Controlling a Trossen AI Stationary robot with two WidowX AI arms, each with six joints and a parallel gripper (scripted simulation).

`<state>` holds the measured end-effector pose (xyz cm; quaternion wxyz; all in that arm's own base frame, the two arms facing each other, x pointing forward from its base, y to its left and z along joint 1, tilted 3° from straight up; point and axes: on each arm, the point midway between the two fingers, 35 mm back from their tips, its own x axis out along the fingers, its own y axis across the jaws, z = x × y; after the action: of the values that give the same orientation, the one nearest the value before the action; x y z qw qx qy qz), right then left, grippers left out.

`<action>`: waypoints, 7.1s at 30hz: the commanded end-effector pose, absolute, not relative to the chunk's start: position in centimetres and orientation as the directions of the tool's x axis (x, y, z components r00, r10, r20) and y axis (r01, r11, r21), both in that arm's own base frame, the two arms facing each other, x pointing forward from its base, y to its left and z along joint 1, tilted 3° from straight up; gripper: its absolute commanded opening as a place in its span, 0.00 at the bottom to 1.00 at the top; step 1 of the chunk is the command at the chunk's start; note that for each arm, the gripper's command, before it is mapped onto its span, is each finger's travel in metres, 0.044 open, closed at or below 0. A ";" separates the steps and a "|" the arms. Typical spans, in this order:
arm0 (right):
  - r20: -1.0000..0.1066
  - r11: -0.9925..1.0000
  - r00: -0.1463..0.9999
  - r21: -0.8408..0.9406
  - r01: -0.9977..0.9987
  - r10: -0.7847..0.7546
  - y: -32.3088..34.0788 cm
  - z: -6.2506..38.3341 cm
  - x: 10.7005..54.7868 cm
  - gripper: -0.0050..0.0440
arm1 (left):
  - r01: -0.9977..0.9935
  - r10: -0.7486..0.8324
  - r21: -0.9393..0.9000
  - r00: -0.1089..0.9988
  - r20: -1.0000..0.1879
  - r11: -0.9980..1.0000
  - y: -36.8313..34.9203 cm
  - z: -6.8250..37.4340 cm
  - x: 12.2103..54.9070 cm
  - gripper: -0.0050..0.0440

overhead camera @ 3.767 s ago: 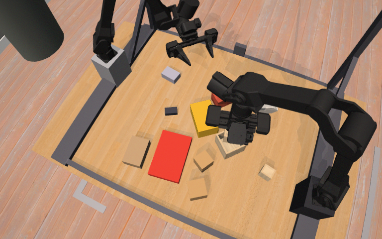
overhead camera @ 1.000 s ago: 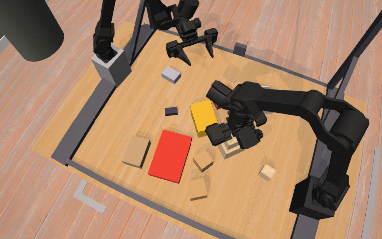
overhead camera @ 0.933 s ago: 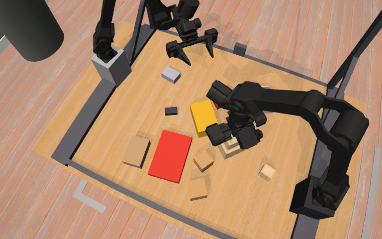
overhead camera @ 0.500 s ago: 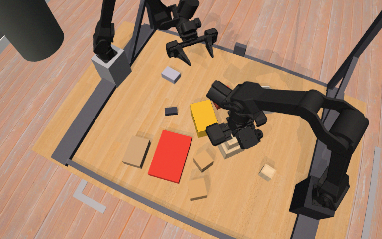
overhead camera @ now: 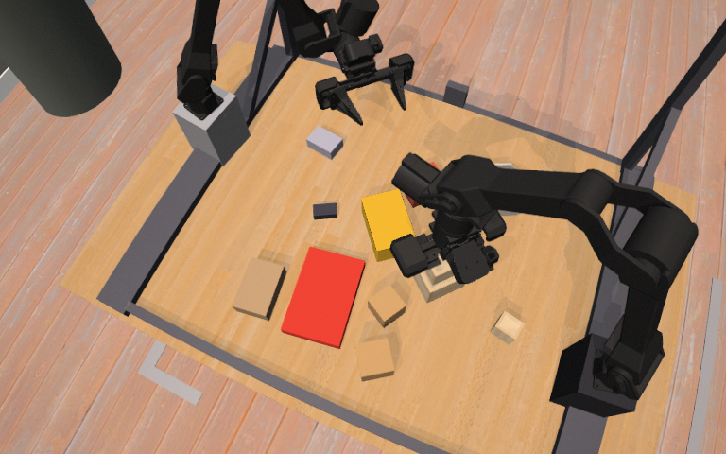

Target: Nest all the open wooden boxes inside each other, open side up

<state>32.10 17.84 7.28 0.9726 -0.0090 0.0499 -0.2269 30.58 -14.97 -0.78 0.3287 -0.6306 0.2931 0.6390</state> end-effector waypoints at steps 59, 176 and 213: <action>-0.089 0.897 0.892 -0.034 0.441 -0.442 17.9 7.6 32.1 0.92 | -0.790 0.045 -0.047 0.025 -0.999 -0.611 -14.7 -0.9 30.8 0.64; -0.089 0.897 0.892 -0.034 0.441 -0.442 17.9 7.6 32.1 0.92 | -0.788 0.036 -0.053 0.040 -0.999 -0.613 -14.7 -5.4 31.0 0.10; -0.089 0.897 0.892 -0.034 0.441 -0.442 17.9 7.6 32.1 0.92 | -0.722 0.028 -0.021 0.055 -0.998 0.691 -15.5 0.2 31.7 0.00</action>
<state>32.10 17.84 7.28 0.9726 -0.0090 0.0499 -0.2269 30.92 -15.05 -1.60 0.6381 -0.3211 0.6082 0.3463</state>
